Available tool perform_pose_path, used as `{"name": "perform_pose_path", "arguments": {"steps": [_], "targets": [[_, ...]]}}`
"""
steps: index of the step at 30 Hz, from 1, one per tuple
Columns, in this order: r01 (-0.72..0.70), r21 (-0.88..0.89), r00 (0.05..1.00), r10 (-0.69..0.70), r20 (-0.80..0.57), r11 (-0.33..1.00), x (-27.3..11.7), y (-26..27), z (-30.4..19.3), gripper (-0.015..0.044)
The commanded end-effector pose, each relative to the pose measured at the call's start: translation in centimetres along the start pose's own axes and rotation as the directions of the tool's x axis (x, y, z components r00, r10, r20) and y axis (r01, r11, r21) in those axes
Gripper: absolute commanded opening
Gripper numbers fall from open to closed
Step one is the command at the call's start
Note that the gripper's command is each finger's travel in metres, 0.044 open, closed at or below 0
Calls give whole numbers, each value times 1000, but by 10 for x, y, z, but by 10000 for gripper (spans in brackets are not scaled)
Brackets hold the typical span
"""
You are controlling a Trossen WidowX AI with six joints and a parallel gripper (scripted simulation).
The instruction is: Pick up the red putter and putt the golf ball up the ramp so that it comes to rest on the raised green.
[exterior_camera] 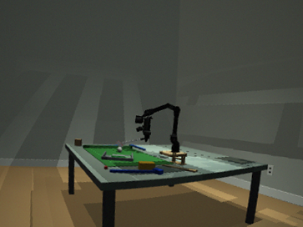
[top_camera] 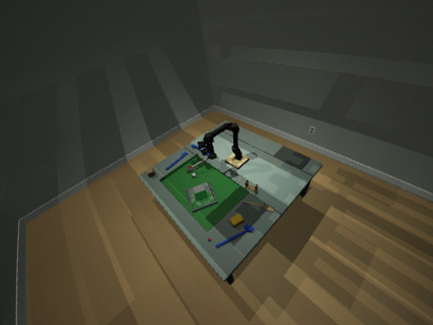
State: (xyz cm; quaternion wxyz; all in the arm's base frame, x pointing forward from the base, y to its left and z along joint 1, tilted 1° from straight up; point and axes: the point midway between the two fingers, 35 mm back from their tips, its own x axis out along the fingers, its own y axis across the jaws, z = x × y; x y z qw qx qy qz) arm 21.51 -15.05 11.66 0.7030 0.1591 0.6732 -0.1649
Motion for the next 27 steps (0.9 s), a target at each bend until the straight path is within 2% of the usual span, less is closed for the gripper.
{"name": "perform_pose_path", "arguments": {"steps": [1, 11, 27], "targets": [[3, 7, 1000, -3, -3, 1000, 8, 0, 0, 0], [3, 7, 1000, -3, -3, 1000, 22, 0, -1, 0], [2, 2, 1000, -2, -2, 1000, 21, -10, 0, 0]]}}
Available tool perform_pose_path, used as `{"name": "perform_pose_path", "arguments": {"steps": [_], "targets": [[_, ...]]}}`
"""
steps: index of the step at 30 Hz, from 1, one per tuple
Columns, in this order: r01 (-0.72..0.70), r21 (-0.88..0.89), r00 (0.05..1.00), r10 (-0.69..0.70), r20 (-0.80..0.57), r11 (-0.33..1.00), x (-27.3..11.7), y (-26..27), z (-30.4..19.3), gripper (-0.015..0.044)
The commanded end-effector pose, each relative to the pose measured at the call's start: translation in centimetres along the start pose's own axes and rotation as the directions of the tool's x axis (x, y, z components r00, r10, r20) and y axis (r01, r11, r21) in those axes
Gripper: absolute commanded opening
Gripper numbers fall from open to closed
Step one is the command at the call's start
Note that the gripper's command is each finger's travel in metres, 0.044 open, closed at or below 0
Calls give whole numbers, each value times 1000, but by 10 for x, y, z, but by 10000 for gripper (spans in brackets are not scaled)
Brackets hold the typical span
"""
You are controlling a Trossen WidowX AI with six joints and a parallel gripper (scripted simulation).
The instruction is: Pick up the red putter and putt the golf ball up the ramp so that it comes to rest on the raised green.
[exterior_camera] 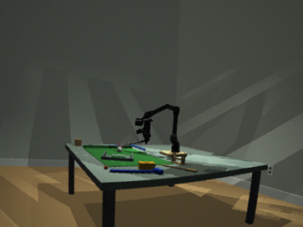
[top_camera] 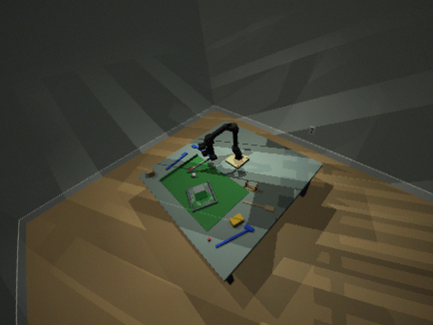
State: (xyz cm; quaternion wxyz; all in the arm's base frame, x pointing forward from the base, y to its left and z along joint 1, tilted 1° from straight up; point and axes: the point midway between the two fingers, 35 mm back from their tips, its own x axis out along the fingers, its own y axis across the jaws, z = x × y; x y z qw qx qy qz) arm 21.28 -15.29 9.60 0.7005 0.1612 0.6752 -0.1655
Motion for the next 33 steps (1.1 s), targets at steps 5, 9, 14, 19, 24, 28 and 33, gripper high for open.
{"name": "perform_pose_path", "arguments": {"steps": [5, 9, 14, 19, 24, 28, 33], "targets": [[6, 2, 1000, -6, 4, 1000, 2, -25, 1, 0], [6, 3, 1000, -6, 4, 1000, 2, -27, 1, 0], [2, 9, 1000, -2, -2, 1000, 3, -25, -1, 0], [0, 7, 1000, 0, 0, 1000, 3, 18, 7, 0], [-4, 4, 1000, 4, 2, 1000, 2, 81, 6, 0], [-6, 3, 1000, 6, 4, 1000, 1, 112, 0, 0], [-7, 3, 1000, 6, 4, 1000, -4, 112, 0, 0]]}}
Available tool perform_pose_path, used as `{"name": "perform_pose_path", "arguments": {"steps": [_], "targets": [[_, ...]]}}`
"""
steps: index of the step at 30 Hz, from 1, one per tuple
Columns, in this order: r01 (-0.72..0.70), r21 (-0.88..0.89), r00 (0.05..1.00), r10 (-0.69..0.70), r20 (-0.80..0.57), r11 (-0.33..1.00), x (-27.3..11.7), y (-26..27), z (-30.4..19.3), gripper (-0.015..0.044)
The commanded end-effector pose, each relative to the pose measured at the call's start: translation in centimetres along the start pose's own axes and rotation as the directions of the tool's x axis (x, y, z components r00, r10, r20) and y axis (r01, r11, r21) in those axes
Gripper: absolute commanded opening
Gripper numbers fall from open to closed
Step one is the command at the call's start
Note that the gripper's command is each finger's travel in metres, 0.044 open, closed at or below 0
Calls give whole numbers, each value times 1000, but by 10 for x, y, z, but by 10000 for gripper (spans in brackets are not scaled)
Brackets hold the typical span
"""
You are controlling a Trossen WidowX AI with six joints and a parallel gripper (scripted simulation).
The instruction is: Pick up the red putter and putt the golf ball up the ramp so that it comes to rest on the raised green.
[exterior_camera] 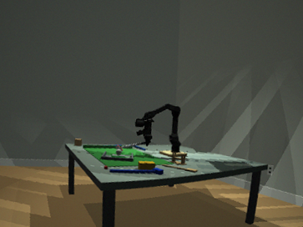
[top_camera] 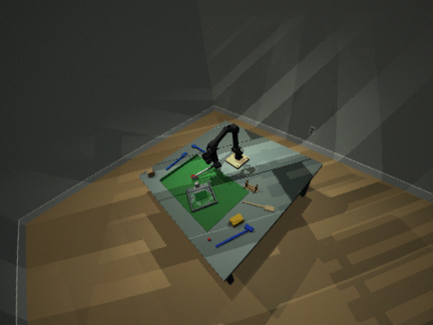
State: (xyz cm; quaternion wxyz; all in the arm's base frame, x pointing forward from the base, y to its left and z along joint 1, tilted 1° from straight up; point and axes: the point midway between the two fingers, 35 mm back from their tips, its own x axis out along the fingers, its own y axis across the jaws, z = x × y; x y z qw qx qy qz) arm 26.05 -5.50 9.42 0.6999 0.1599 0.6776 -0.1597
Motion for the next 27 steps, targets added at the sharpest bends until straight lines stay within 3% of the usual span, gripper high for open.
{"name": "perform_pose_path", "arguments": {"steps": [1, 13, 27], "targets": [[-1, 13, 1000, 1, 10, 1000, -9, 3, 2, 0], [-1, 13, 1000, 1, 9, 1000, -60, 2, 1, 0], [2, 7, 1000, -2, -8, 1000, -52, 2, 0, 0]]}}
